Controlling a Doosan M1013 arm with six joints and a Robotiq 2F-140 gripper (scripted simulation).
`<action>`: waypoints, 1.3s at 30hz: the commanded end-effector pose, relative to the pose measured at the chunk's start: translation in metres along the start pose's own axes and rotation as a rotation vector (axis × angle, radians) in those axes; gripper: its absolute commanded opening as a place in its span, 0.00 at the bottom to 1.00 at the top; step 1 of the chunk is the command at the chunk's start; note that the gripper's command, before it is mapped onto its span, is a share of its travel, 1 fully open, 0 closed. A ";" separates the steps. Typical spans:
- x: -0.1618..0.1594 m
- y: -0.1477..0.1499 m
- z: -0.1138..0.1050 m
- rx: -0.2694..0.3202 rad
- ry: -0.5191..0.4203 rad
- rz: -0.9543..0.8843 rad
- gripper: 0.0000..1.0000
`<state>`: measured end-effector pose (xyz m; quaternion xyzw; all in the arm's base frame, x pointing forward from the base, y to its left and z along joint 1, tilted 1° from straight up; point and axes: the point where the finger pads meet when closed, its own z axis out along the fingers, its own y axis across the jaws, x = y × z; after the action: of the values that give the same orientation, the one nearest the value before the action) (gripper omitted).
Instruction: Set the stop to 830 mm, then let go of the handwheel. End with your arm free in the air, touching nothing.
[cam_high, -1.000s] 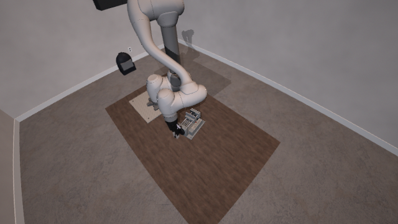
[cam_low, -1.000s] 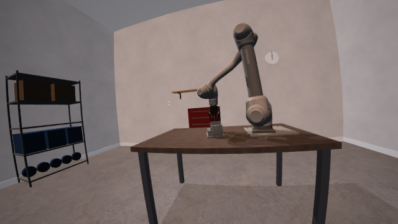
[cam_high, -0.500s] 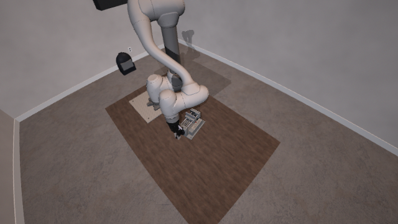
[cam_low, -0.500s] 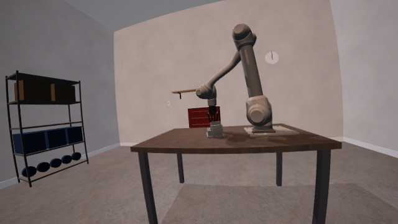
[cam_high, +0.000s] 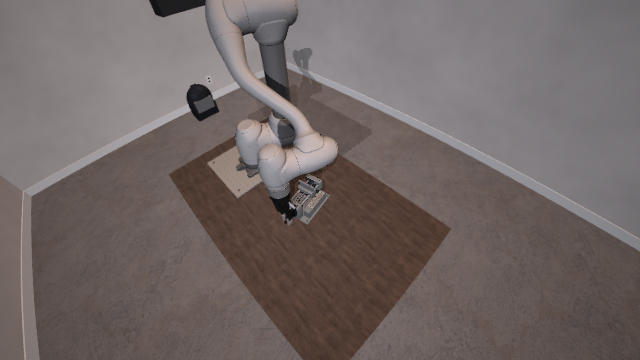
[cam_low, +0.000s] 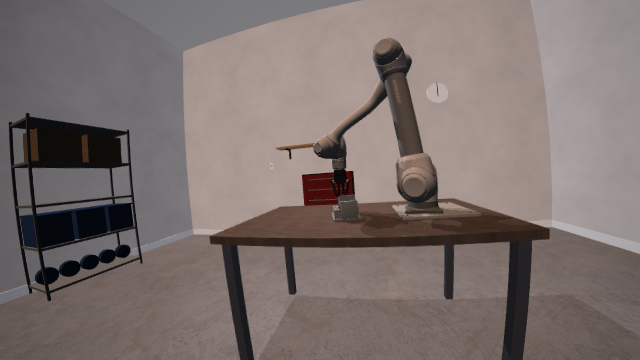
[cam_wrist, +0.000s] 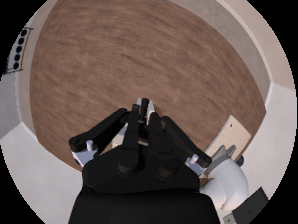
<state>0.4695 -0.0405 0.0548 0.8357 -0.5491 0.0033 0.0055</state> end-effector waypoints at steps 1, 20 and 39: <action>0.000 -0.003 -0.002 0.002 0.000 0.001 0.04; 0.000 -0.009 -0.009 0.002 0.000 0.001 0.04; 0.000 -0.011 -0.012 0.002 0.000 0.001 0.04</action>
<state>0.4788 -0.0364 0.0657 0.8356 -0.5493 0.0038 0.0048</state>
